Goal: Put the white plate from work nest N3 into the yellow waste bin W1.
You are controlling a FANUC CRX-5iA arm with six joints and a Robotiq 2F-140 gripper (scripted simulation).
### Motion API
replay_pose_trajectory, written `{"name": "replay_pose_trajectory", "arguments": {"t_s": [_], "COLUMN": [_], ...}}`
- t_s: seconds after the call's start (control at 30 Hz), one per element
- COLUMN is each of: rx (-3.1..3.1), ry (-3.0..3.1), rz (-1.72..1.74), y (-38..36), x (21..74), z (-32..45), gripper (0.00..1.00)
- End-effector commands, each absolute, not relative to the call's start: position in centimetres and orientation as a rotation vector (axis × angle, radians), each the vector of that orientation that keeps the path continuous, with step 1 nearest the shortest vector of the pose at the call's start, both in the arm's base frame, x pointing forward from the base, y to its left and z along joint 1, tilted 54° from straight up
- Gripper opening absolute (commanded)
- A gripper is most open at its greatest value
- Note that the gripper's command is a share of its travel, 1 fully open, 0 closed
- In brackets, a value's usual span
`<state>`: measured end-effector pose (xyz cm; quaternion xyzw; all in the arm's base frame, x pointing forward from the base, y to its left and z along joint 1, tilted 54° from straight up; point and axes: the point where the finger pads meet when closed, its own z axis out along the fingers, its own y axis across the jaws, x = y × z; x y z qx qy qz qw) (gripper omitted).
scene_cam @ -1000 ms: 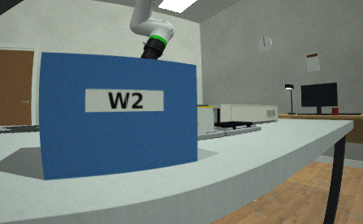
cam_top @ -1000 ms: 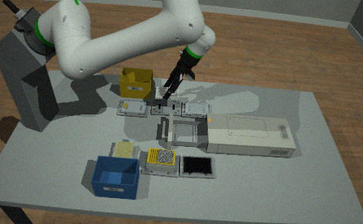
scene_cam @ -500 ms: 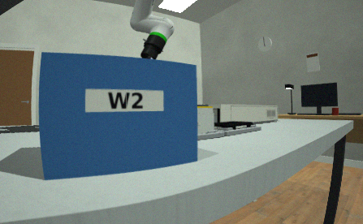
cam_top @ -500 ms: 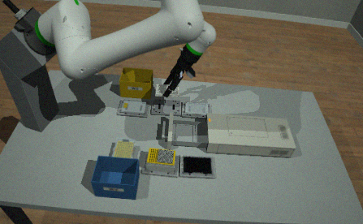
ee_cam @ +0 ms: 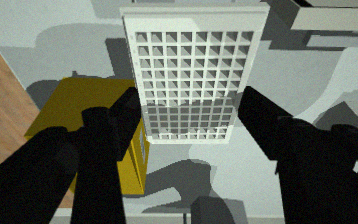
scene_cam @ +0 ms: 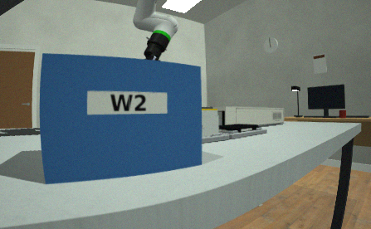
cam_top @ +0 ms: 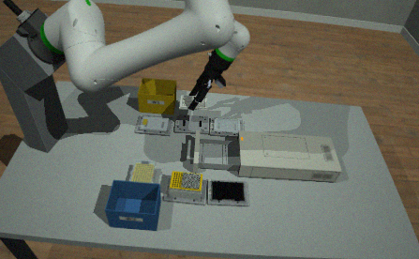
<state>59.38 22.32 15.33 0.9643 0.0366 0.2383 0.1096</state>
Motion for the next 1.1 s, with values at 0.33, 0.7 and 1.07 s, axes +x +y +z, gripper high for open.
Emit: {"name": "replay_pose_trajectory", "arguments": {"t_s": [0.33, 0.7, 1.07], "rx": [2.863, 2.863, 2.863], "ry": [0.057, 0.058, 0.058], "rz": [0.713, 0.713, 0.713], "y": [23.4, 24.4, 25.5], "x": [58.2, 57.0, 55.8], "z": [13.6, 11.8, 10.0], "gripper": [0.10, 0.10, 0.10]}}
